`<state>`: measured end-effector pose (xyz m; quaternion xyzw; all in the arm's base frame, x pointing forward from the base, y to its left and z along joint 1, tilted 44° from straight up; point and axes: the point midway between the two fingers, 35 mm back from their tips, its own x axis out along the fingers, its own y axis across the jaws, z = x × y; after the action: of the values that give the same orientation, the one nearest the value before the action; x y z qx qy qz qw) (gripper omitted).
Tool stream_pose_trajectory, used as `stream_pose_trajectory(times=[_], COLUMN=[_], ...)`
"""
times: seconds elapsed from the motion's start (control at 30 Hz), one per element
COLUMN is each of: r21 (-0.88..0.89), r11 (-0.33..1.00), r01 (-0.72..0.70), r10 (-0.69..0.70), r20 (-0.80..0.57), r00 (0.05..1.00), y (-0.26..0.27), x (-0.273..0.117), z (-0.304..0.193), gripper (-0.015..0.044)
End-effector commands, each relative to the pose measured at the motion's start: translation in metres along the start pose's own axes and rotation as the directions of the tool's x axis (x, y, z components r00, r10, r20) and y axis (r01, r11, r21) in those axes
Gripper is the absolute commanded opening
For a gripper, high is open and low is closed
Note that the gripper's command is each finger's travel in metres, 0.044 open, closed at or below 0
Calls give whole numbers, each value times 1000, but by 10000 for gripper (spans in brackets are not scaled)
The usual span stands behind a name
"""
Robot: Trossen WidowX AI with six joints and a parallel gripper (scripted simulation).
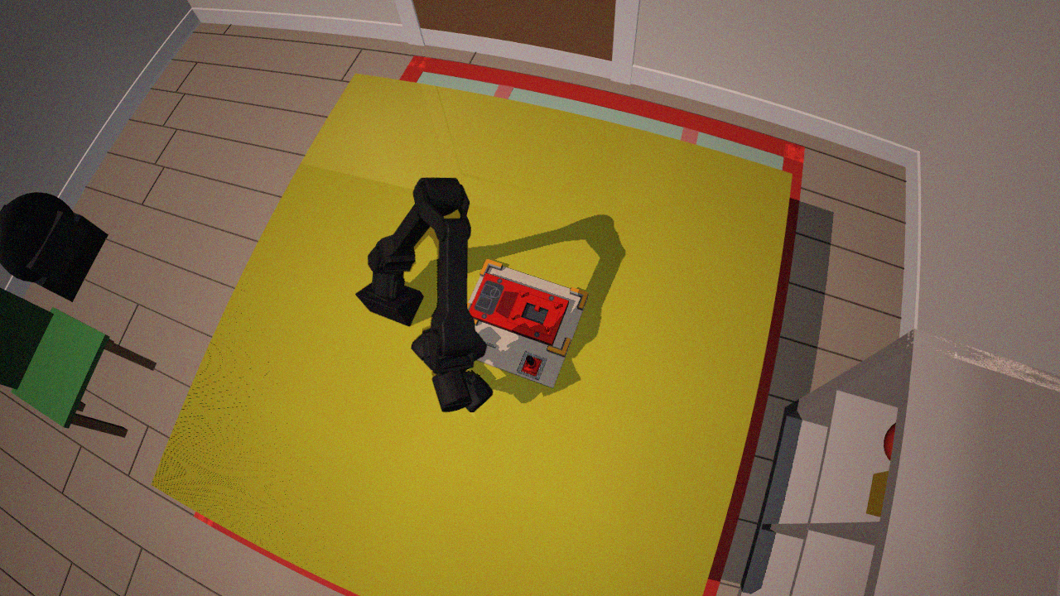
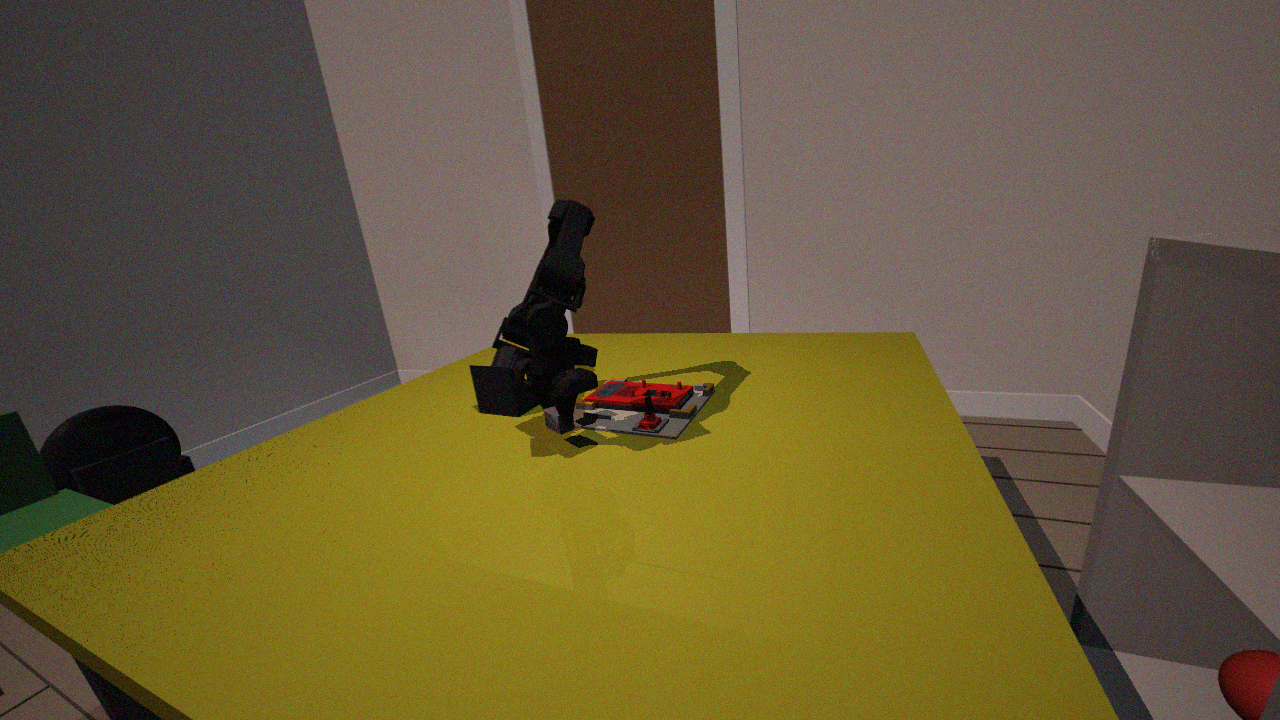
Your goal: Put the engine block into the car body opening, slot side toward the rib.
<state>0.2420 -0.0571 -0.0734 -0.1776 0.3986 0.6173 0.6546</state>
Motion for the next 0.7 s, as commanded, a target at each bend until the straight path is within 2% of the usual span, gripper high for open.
stream_pose_trajectory(times=[0.0, 0.67], r21=[7, 7], r11=[1000, 1000], r01=[-10, -11], r10=[10, 10], r20=[8, 9], r00=[1000, 1000], y=[3, 4], x=[9, 34], z=[1, 2], gripper=[0, 0])
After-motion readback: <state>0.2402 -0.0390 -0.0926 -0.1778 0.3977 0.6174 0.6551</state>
